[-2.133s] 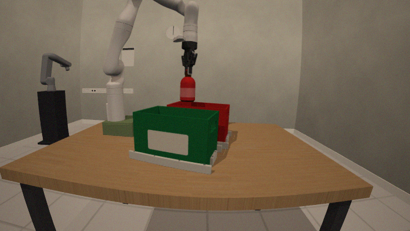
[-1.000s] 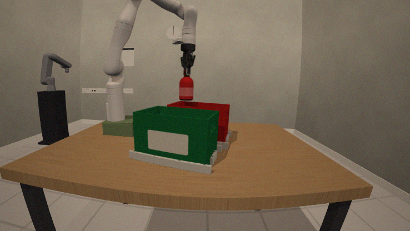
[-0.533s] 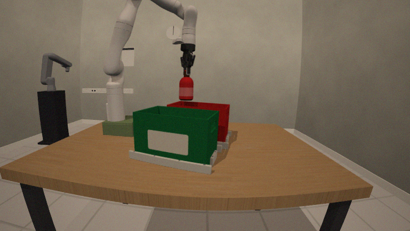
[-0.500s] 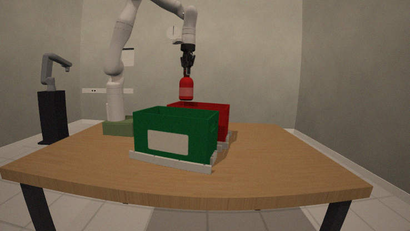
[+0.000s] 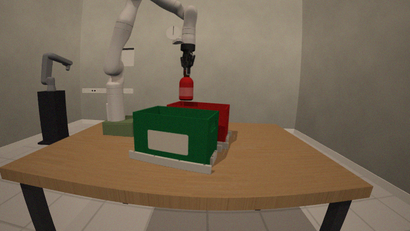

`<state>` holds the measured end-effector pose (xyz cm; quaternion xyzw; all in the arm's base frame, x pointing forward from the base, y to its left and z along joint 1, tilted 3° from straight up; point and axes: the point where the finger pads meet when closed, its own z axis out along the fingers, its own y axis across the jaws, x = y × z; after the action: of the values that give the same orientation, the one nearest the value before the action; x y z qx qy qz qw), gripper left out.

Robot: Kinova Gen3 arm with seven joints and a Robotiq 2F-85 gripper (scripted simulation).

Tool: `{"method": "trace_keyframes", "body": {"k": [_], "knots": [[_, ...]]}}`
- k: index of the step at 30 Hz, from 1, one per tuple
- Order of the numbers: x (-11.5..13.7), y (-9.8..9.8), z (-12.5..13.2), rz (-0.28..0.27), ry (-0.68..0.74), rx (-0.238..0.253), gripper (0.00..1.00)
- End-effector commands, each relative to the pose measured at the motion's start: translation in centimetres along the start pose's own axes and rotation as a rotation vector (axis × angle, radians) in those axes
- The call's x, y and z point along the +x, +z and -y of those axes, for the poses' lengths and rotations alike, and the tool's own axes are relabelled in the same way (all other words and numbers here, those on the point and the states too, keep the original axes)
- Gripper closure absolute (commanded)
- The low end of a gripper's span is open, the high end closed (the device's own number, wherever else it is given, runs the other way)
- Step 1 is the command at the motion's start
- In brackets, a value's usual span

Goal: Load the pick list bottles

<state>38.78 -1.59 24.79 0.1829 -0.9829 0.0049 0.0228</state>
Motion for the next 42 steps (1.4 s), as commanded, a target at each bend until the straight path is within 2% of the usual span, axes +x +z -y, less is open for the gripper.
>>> {"method": "trace_keyframes", "body": {"k": [1,15,42], "knots": [[0.0,-0.1,0.0,0.002,0.000,0.001,0.90],[0.0,-0.1,0.0,0.002,0.000,0.001,0.90],[0.0,2.4,0.0,0.002,0.000,0.001,0.90]]}}
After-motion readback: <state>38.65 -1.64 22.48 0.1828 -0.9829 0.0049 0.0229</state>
